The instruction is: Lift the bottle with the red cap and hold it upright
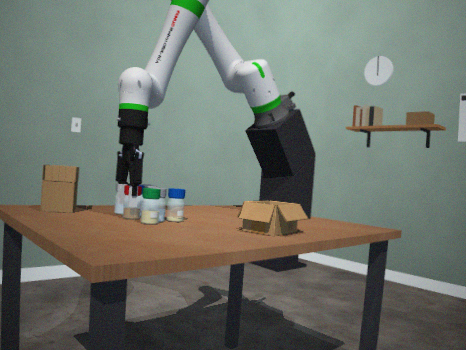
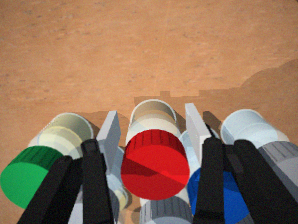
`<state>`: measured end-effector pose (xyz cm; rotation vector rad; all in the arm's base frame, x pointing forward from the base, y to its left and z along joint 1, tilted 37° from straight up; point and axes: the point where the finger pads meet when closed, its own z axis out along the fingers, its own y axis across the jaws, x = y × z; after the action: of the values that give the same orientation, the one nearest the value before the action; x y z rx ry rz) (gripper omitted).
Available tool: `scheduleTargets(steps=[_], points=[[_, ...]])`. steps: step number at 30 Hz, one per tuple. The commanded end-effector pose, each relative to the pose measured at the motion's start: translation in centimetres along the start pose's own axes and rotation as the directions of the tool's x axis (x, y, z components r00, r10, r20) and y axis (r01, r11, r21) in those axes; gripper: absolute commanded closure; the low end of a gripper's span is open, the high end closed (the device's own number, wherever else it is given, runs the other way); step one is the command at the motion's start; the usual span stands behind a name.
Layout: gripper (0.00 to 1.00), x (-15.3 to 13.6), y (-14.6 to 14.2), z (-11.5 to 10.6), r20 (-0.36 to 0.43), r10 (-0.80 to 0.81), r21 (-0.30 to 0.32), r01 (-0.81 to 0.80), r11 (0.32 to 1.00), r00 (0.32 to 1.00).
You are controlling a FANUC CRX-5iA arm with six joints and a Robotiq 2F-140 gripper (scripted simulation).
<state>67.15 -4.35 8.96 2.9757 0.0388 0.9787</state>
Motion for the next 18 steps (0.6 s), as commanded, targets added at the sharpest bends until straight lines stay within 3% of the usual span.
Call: scheduleTargets(steps=[1, 18], points=[[0.49, 0.2, 0.0, 0.7, -0.004, 0.0, 0.002, 0.0, 1.0, 1.0], [0.49, 0.2, 0.0, 2.5, -0.005, 0.0, 0.002, 0.0, 1.0, 1.0]])
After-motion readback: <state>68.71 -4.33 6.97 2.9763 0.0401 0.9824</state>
